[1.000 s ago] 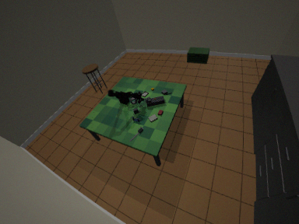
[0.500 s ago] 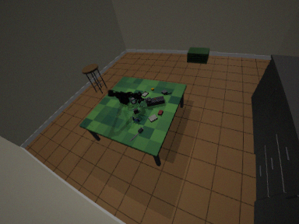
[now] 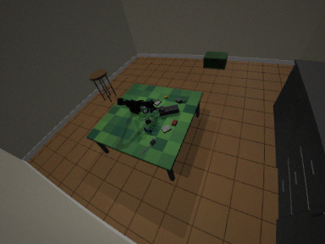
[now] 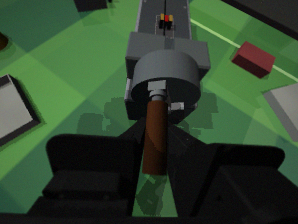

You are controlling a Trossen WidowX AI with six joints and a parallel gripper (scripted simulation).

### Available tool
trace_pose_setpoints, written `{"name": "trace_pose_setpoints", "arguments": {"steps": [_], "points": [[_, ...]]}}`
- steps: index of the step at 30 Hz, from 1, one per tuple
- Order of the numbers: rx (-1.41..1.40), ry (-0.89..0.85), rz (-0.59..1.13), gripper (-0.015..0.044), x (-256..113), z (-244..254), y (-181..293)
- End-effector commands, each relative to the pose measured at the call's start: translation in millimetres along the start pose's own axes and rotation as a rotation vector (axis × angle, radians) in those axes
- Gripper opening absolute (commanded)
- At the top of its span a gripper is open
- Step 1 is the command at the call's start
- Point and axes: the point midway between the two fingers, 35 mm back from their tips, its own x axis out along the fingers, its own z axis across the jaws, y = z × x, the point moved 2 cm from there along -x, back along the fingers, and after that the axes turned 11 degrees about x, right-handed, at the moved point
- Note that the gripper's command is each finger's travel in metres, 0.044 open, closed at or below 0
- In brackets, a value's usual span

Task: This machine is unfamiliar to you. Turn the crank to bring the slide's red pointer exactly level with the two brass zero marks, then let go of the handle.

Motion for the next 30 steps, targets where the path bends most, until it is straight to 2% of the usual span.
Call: {"name": "trace_pose_setpoints", "arguments": {"steps": [1, 30], "points": [[0.009, 0.021, -0.012, 0.0, -2.8, -7.5, -3.5], [0.009, 0.021, -0.012, 0.0, -2.7, -10.1, -3.9]]}}
